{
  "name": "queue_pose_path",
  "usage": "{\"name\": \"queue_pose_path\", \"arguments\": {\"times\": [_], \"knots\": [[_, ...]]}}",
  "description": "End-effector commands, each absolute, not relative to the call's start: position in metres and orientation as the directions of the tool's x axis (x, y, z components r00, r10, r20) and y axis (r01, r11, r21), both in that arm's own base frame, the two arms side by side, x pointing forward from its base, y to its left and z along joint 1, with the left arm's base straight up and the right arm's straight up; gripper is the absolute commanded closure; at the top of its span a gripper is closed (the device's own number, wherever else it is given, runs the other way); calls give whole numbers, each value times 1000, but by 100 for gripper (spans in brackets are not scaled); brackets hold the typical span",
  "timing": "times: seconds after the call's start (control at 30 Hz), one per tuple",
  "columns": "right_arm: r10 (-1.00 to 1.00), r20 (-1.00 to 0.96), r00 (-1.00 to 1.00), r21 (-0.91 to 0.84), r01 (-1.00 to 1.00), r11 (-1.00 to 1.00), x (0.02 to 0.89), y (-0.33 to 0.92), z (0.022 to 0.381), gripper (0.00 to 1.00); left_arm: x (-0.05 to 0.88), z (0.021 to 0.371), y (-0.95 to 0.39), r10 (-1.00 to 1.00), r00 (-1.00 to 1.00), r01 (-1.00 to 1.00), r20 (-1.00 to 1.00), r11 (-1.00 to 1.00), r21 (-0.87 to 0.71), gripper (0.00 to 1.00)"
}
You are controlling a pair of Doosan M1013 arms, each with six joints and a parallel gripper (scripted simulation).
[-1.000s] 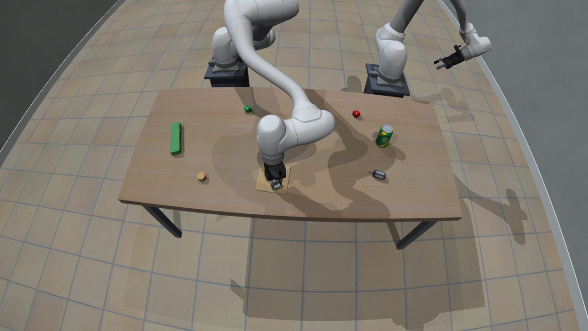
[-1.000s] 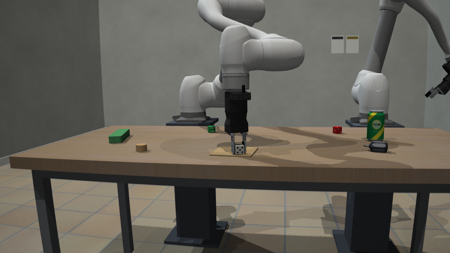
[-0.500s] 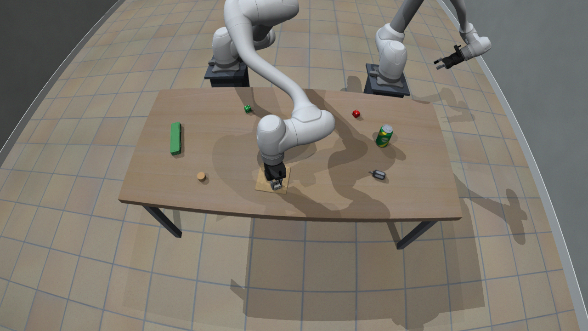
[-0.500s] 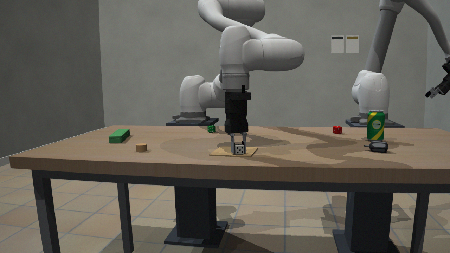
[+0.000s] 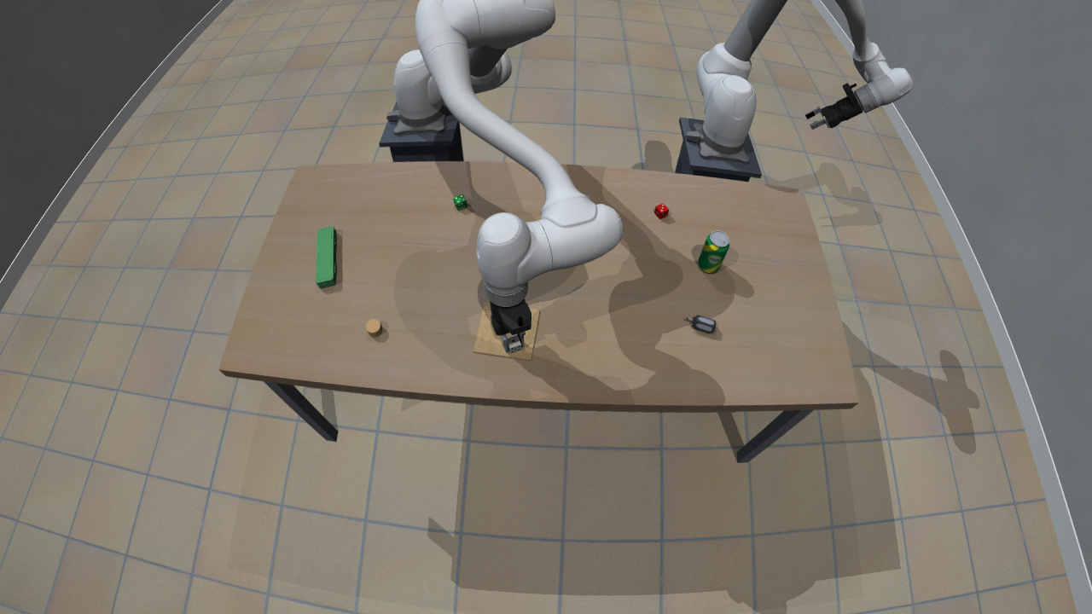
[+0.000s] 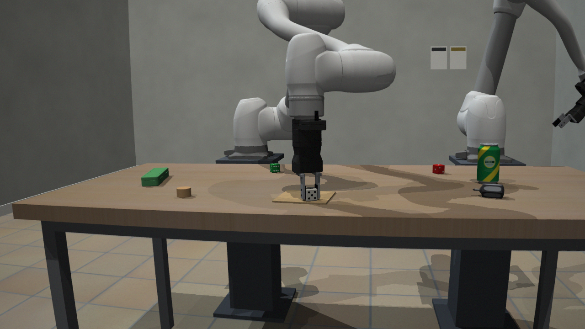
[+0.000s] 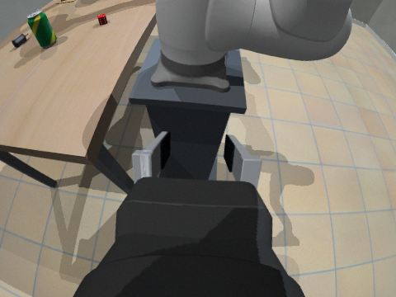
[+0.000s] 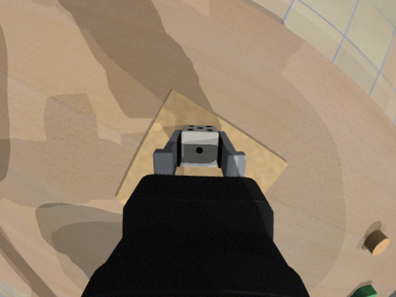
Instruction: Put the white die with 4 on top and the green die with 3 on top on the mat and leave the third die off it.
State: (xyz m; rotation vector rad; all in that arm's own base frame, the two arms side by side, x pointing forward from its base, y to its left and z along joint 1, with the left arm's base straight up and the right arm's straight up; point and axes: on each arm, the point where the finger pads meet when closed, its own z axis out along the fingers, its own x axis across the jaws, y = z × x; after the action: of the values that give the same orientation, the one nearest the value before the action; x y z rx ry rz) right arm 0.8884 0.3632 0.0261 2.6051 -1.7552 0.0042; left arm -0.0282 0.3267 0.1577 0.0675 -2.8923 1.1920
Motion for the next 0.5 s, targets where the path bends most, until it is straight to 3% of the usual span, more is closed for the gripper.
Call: {"name": "queue_pose_path", "arguments": {"times": [0.0,0.37,0.4,0.47], "knots": [[-926,0,379,0,-926,-379,887,362,24,43,-32,159,323,-35,-999,-51,38,706,-706,0],[-926,0,379,0,-926,-379,887,362,24,43,-32,159,323,-35,-999,-51,38,706,-706,0],[-926,0,379,0,-926,-379,887,362,24,37,-32,159,323,-35,-999,-51,38,706,-706,0],[-926,0,379,0,-926,-379,887,362,24,37,-32,159,323,-35,-999,-51,38,706,-706,0]]}}
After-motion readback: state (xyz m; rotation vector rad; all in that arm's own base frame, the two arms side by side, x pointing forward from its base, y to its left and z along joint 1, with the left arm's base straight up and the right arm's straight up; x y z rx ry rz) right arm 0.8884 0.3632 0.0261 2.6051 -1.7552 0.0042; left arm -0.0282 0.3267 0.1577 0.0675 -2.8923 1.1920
